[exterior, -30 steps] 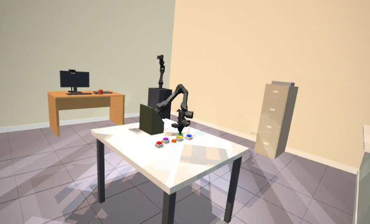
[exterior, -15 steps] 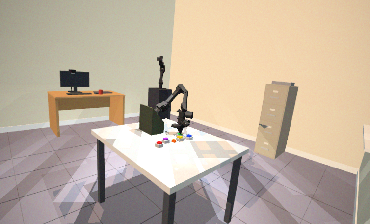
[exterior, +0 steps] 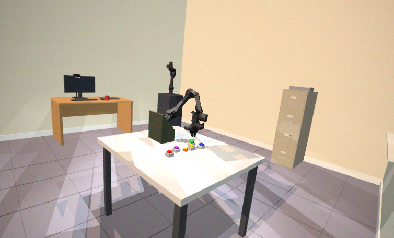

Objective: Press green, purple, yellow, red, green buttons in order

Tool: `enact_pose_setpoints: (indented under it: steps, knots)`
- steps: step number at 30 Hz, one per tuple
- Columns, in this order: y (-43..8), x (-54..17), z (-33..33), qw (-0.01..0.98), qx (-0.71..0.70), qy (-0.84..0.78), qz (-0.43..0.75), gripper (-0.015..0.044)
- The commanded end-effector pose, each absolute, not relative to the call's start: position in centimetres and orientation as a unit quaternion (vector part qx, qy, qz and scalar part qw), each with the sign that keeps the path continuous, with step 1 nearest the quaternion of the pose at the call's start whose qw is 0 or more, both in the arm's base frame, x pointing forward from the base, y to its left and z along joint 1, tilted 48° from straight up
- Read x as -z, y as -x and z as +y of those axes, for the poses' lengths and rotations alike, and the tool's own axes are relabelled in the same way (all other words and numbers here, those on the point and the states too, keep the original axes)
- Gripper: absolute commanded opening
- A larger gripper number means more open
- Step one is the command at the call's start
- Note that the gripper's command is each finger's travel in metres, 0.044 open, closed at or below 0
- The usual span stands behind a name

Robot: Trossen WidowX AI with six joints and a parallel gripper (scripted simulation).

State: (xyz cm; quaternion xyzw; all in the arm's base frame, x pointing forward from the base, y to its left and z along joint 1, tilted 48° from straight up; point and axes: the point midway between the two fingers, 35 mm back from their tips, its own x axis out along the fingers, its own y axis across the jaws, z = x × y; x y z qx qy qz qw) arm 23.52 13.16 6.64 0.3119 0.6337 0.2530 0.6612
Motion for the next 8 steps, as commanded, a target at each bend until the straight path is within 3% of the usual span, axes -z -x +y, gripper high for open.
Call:
enact_pose_setpoints:
  steps: [1, 7, 8]
  knots:
    - [-25.0, -12.1, 13.1, 0.671, -0.263, -0.31, 0.62, 0.0204]
    - [-25.0, -14.2, 13.0, 0.671, -0.263, -0.31, 0.62, 0.0361]
    - [-25.0, -14.2, 13.0, 0.671, -0.263, -0.31, 0.62, 0.0361]
